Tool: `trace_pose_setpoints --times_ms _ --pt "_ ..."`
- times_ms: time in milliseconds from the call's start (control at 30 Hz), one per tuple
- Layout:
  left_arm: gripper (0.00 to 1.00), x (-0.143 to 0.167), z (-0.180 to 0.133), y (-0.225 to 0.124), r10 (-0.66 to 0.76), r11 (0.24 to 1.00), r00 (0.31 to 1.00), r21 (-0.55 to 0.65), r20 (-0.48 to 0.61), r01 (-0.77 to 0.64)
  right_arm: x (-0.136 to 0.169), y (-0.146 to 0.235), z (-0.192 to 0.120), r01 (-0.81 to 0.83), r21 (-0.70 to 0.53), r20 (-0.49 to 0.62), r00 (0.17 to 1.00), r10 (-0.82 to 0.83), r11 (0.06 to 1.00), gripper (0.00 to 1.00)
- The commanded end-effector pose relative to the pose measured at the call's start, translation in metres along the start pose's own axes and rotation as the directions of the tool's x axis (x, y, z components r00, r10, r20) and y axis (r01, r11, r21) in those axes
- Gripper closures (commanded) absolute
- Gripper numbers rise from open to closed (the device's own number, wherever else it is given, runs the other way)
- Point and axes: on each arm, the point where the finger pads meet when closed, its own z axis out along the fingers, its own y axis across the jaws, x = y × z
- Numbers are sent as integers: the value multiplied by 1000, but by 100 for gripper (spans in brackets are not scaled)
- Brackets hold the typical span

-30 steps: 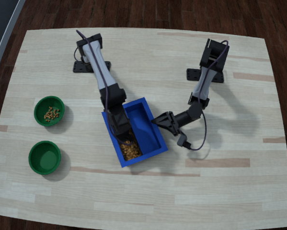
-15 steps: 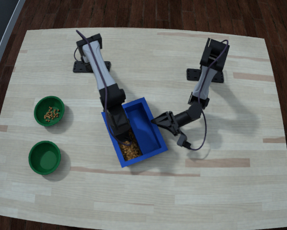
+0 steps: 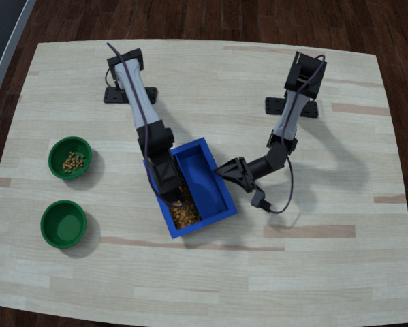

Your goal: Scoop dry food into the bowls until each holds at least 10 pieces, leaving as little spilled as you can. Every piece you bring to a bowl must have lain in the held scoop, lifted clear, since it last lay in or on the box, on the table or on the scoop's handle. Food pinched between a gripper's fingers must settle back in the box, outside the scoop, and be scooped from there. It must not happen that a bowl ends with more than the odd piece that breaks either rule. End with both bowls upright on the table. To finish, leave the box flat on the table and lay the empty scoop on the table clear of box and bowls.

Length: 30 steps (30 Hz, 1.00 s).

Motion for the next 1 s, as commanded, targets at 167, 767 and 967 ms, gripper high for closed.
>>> trace_pose_setpoints --times_ms 167,767,967 --pt "73 -7 3 -38 64 995 998 81 9 -64 -10 -4 -28 -2 -32 88 996 5 999 100" --pt "73 -6 8 -50 69 994 998 86 9 -69 -10 -12 -27 -7 -79 75 997 13 997 100" --pt "100 -10 6 -53 68 994 998 88 15 -69 -15 -11 -32 7 -68 104 995 0 998 100"
